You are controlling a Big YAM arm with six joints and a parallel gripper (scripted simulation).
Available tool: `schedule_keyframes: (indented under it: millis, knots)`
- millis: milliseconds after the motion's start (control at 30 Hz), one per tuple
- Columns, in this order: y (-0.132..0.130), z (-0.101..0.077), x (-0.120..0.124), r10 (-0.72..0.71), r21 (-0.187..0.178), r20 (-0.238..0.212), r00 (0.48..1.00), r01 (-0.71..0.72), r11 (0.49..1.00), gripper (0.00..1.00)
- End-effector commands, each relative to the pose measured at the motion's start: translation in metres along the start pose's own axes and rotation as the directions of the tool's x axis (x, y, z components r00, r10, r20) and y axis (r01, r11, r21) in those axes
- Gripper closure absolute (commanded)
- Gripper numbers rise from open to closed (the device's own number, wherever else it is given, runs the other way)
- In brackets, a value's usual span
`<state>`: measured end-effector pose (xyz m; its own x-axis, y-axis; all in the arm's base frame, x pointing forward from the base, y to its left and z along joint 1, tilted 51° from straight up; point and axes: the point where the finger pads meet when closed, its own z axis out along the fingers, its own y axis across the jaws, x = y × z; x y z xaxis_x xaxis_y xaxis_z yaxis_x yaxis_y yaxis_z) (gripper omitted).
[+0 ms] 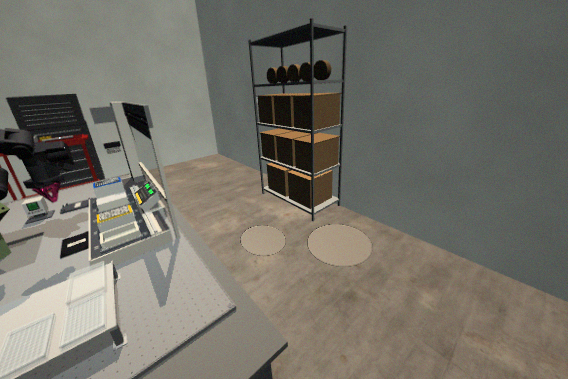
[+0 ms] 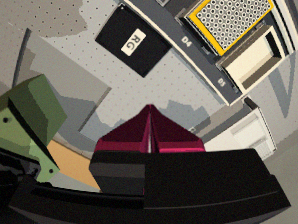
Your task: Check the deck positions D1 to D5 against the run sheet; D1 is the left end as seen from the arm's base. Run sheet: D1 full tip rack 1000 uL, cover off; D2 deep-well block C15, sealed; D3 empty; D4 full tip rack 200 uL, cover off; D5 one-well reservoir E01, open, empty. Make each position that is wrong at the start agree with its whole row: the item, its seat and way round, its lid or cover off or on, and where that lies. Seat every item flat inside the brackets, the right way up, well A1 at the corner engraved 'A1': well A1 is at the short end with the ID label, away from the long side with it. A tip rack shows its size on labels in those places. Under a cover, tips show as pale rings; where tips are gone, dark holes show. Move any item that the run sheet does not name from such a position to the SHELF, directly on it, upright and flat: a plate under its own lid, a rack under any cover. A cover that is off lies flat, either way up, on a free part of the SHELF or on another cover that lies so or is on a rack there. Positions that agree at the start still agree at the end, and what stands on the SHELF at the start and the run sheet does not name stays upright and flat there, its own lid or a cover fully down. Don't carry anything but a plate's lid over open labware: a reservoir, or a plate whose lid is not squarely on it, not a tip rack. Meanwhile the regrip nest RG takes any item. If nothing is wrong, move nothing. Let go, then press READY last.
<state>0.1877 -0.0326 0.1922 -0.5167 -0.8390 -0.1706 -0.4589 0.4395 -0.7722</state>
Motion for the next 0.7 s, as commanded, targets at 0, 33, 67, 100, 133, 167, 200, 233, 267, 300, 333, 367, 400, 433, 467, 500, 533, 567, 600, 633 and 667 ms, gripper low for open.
schedule_keyframes:
  millis: [0, 33, 67, 100, 133, 167, 200, 233, 267, 300, 333, 367, 400, 433, 467, 500, 533, 567, 600, 633, 667]
  knots:
    - [0.015, -0.001, -0.015, 0.083, -0.010, -0.026, 0.996, -0.083, 0.996, 1.00]
    - [0.012, -0.004, -0.016, 0.089, -0.007, -0.020, 0.996, -0.089, 0.996, 1.00]
    - [0.011, -0.004, -0.017, 0.090, -0.007, -0.019, 0.996, -0.090, 0.996, 1.00]
    - [0.011, -0.004, -0.016, 0.090, -0.007, -0.020, 0.996, -0.090, 0.996, 1.00]
    - [0.012, -0.004, -0.016, 0.089, -0.007, -0.020, 0.996, -0.089, 0.996, 1.00]
    - [0.012, -0.004, -0.016, 0.089, -0.007, -0.020, 0.996, -0.089, 0.996, 1.00]
    - [0.012, -0.003, -0.016, 0.089, -0.007, -0.020, 0.996, -0.089, 0.996, 1.00]
    - [0.012, -0.003, -0.016, 0.089, -0.007, -0.020, 0.996, -0.089, 0.996, 1.00]
    - [0.012, -0.003, -0.016, 0.089, -0.007, -0.020, 0.996, -0.089, 0.996, 1.00]
    - [0.012, -0.003, -0.016, 0.089, -0.007, -0.020, 0.996, -0.089, 0.996, 1.00]
    - [0.012, -0.003, -0.016, 0.088, -0.007, -0.021, 0.996, -0.089, 0.996, 1.00]
    - [0.012, -0.003, -0.016, 0.088, -0.007, -0.021, 0.996, -0.089, 0.996, 1.00]
    - [0.012, -0.003, -0.016, 0.088, -0.007, -0.021, 0.996, -0.089, 0.996, 1.00]
    - [0.021, 0.000, -0.017, 0.060, -0.012, -0.028, 0.998, -0.060, 0.998, 1.00]
    - [0.026, 0.001, -0.020, 0.037, -0.013, -0.031, 0.999, -0.037, 0.999, 1.00]
    - [0.030, 0.001, -0.023, 0.016, -0.013, -0.031, 0.999, -0.017, 1.000, 1.00]
    - [0.033, 0.001, -0.026, -0.004, -0.013, -0.030, 1.000, 0.004, 1.000, 1.00]
    - [0.037, 0.001, -0.030, -0.024, -0.013, -0.030, 0.999, 0.024, 1.000, 1.00]
    - [0.041, 0.001, -0.033, -0.045, -0.013, -0.030, 0.999, 0.044, 0.999, 1.00]
    - [0.045, 0.001, -0.036, -0.065, -0.013, -0.030, 0.997, 0.064, 0.998, 1.00]
    - [0.047, 0.000, -0.040, -0.083, -0.013, -0.028, 0.996, 0.082, 0.997, 1.00]
